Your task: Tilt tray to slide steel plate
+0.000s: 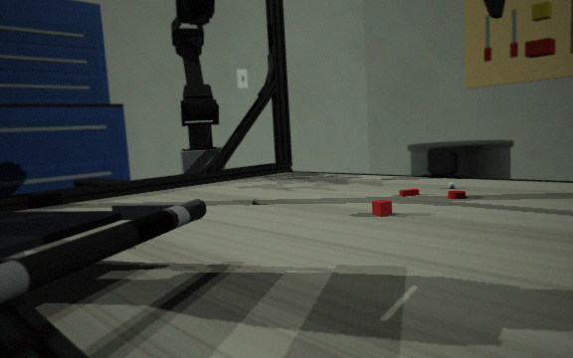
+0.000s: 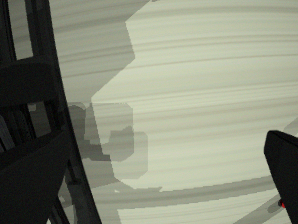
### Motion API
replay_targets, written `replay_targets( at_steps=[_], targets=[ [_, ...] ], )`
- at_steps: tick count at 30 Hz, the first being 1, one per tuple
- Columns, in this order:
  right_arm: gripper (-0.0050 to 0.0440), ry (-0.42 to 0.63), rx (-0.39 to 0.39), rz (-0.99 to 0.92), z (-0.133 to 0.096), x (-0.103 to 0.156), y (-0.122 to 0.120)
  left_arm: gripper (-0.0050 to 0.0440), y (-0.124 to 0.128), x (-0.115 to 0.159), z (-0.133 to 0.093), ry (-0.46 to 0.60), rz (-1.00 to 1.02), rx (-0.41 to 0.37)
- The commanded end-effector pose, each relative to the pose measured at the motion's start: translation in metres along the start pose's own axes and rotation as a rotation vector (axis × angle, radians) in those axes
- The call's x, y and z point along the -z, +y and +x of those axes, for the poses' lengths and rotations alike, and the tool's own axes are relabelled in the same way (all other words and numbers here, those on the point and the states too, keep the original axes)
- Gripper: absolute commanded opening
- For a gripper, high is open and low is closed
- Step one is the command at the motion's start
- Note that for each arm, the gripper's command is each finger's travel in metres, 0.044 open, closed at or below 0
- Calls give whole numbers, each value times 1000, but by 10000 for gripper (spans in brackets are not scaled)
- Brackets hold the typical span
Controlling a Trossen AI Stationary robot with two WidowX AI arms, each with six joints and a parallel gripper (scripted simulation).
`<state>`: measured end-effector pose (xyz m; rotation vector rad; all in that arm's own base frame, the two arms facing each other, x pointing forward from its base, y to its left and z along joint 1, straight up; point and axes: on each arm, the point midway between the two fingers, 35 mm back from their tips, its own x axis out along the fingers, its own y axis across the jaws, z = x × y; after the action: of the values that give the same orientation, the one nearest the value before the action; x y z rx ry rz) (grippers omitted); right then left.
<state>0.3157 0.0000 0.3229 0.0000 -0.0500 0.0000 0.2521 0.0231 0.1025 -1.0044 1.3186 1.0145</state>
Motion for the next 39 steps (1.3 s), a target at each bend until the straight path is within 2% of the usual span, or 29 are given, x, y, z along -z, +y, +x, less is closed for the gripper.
replay_targets(
  at_steps=[1, 17, 18, 39],
  targets=[
    [400, 0, 0, 0, 0, 0, 0, 400, 0, 0, 0, 0, 0, 0],
    [400, 0, 0, 0, 0, 0, 0, 400, 0, 0, 0, 0, 0, 0],
    [440, 1, 0, 0, -2, -3, 1, 440, -2, -2, 0, -1, 28, 7],
    [440, 15, 0, 3, -58, -52, 10, 440, -36, -44, -11, -74, 559, 119]
  ],
)
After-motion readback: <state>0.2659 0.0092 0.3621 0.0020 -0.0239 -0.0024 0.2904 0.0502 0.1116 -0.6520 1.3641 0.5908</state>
